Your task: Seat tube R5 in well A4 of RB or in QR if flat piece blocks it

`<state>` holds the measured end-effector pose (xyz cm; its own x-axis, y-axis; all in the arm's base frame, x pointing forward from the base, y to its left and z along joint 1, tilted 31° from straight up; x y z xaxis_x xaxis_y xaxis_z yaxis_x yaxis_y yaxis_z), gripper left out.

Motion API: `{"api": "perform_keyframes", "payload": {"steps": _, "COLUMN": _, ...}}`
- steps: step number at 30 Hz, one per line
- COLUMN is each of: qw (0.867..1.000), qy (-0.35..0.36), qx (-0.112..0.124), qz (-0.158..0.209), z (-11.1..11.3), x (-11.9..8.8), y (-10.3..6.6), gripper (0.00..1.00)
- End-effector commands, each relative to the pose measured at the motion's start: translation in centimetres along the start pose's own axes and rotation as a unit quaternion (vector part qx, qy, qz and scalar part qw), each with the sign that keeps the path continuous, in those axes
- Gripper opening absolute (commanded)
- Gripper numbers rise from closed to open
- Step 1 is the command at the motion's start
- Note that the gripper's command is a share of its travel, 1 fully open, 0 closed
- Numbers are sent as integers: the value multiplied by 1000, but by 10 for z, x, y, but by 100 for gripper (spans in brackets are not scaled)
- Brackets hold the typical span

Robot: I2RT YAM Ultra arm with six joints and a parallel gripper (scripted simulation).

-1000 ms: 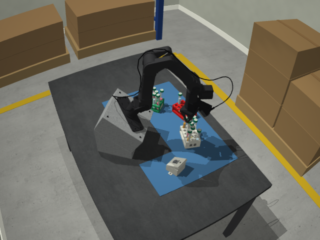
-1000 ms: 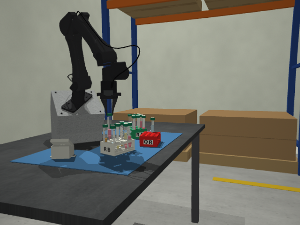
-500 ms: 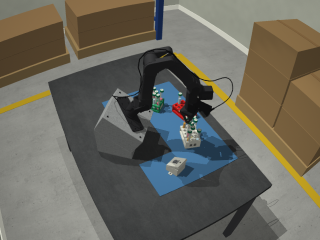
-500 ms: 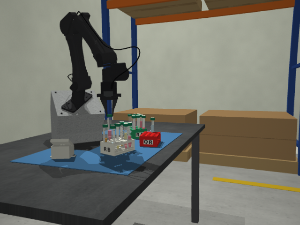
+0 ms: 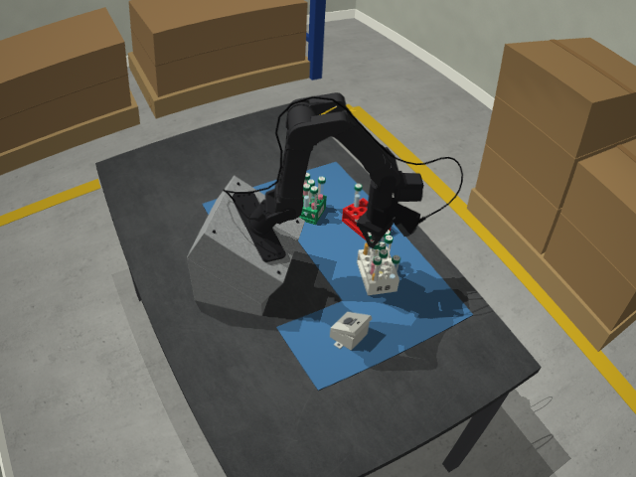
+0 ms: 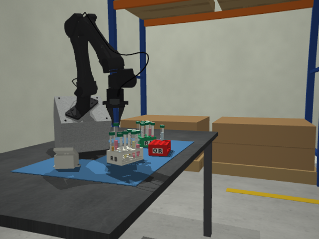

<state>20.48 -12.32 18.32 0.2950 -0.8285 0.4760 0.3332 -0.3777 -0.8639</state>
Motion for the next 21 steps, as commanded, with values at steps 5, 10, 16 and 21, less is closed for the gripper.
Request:
{"api": "perform_keyframes", "payload": {"steps": 5, "qw": 1000, "qy": 0, "qx": 2, "qz": -7, "z": 1, "x": 6, "y": 6, "gripper": 0}}
{"api": "perform_keyframes", "payload": {"steps": 10, "qw": 1000, "qy": -2, "qx": 0, "qz": -2, "z": 0, "x": 3, "y": 10, "gripper": 0}}
{"api": "perform_keyframes", "payload": {"steps": 16, "qw": 1000, "qy": -1, "qx": -1, "qz": -2, "z": -1, "x": 2, "y": 13, "gripper": 0}}
{"api": "perform_keyframes", "payload": {"steps": 21, "qw": 1000, "qy": -2, "qx": 0, "qz": -6, "z": 0, "x": 5, "y": 14, "gripper": 0}}
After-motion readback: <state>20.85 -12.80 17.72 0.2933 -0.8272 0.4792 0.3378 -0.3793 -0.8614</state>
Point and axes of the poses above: the point where the finger pads meet when closed, its own y axis out along the fingers, its own z axis across the jaws, x = y × z, the point moved 9 cm from there along -y, back along the fingers, and after that the axes turned 2 degrees about -y, right-handed, at the moved point
